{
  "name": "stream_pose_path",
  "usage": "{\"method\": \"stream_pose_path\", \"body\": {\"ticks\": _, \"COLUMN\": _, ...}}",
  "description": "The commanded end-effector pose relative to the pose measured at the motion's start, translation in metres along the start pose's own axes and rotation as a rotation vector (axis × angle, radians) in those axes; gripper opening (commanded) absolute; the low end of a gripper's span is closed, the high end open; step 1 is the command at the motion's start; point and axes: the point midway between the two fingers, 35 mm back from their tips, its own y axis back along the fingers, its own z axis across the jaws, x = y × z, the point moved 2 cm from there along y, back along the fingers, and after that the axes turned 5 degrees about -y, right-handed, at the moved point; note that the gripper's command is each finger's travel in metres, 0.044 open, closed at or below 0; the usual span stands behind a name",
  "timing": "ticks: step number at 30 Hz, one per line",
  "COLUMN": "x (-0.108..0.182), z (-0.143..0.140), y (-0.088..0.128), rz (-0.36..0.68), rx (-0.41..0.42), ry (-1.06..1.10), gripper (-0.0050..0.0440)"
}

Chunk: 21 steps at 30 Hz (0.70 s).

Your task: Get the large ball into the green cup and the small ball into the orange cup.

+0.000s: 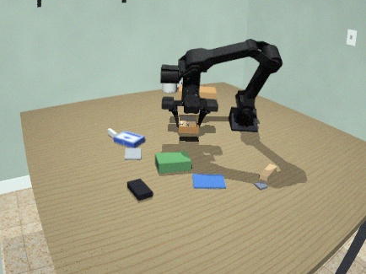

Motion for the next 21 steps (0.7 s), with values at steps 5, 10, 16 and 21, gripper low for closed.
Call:
{"method": "stream_pose_path", "body": {"ticks": 5, "x": 0.0008, "z": 0.0000, "y": 0.0011, "rz": -0.017, "rx": 0.000, "ry": 0.001, "gripper": 0.0000}}
{"method": "stream_pose_path", "body": {"ticks": 10, "x": 0.0013, "z": -0.0001, "y": 0.0012, "rz": -0.027, "rx": -0.002, "ry": 0.001, "gripper": 0.0000}}
{"method": "stream_pose_path", "body": {"ticks": 16, "x": 0.0018, "z": -0.0014, "y": 0.0013, "rz": -0.039, "rx": -0.032, "ry": 0.001, "gripper": 0.0000}}
{"method": "stream_pose_path", "body": {"ticks": 21, "x": 0.0015, "z": -0.0020, "y": 0.0012, "rz": -0.033, "rx": -0.043, "ry": 0.001, "gripper": 0.0000}}
